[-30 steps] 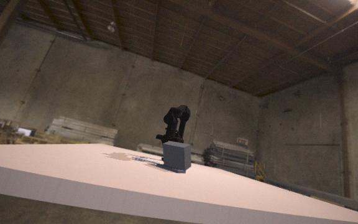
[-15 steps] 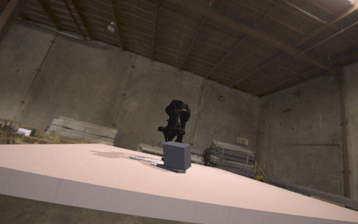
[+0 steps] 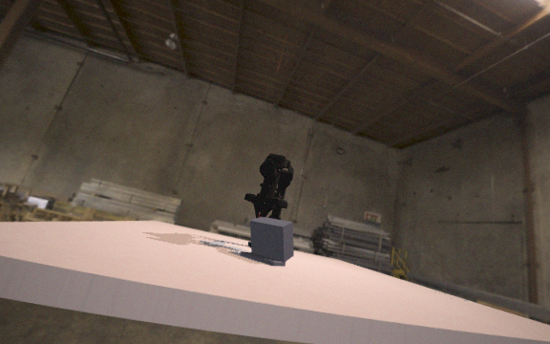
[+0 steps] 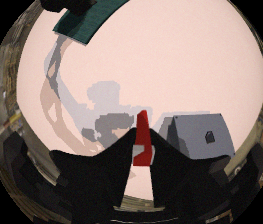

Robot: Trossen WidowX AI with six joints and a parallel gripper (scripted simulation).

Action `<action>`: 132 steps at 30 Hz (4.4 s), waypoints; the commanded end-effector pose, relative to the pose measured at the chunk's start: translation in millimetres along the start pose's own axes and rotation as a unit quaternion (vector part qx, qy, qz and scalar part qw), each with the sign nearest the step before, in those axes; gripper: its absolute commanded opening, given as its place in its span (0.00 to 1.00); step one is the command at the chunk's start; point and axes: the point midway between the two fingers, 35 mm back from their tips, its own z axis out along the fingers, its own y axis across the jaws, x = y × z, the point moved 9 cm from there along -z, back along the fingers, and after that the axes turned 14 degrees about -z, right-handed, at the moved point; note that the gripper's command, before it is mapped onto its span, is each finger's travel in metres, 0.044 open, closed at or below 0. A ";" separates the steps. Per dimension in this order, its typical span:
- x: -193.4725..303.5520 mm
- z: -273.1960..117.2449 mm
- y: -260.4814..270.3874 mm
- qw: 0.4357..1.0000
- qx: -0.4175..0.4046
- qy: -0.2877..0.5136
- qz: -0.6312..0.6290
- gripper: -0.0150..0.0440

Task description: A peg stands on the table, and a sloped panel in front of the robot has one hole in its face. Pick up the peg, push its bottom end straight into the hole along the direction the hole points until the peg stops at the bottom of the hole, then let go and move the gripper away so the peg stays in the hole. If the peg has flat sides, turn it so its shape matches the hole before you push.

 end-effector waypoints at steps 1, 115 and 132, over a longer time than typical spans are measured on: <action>-1.9 1.6 -3.8 1.000 -0.011 0.008 -0.001 0.25; -81.5 32.3 -108.2 0.943 -0.143 0.296 -0.051 0.25; -98.1 34.7 -119.0 0.926 -0.139 0.346 -0.050 0.25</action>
